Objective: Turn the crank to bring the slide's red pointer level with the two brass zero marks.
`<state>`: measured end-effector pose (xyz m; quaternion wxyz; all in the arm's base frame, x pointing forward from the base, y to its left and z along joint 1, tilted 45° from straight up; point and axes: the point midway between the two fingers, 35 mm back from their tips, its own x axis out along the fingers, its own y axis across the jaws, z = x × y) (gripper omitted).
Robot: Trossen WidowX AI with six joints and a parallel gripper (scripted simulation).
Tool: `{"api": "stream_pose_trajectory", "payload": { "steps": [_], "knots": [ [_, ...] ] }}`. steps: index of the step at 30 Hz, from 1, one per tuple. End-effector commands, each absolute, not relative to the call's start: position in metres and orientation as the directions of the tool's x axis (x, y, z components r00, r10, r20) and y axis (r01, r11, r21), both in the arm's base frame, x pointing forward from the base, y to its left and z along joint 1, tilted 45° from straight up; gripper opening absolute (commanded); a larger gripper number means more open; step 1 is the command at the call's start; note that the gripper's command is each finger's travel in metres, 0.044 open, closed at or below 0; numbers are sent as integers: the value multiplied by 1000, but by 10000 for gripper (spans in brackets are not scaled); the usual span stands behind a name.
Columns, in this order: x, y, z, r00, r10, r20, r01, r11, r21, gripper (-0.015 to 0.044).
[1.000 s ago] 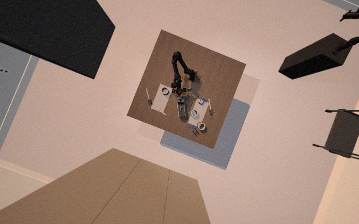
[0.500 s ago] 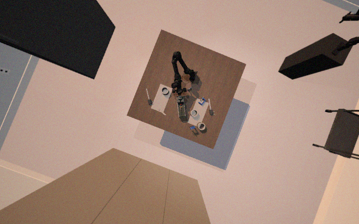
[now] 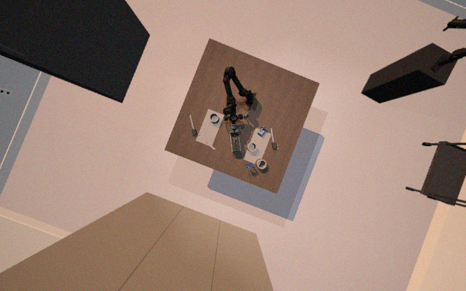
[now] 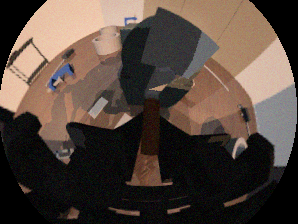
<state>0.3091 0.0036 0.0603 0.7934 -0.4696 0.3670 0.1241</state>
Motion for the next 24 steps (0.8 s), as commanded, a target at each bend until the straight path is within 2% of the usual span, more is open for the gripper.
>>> {"api": "stream_pose_trajectory", "payload": {
  "steps": [1,24],
  "knots": [
    [304,9,56,690,-133,-712,-561,523,-642,0],
    [291,34,61,689,-132,-713,-562,524,-640,0]
  ]
}}
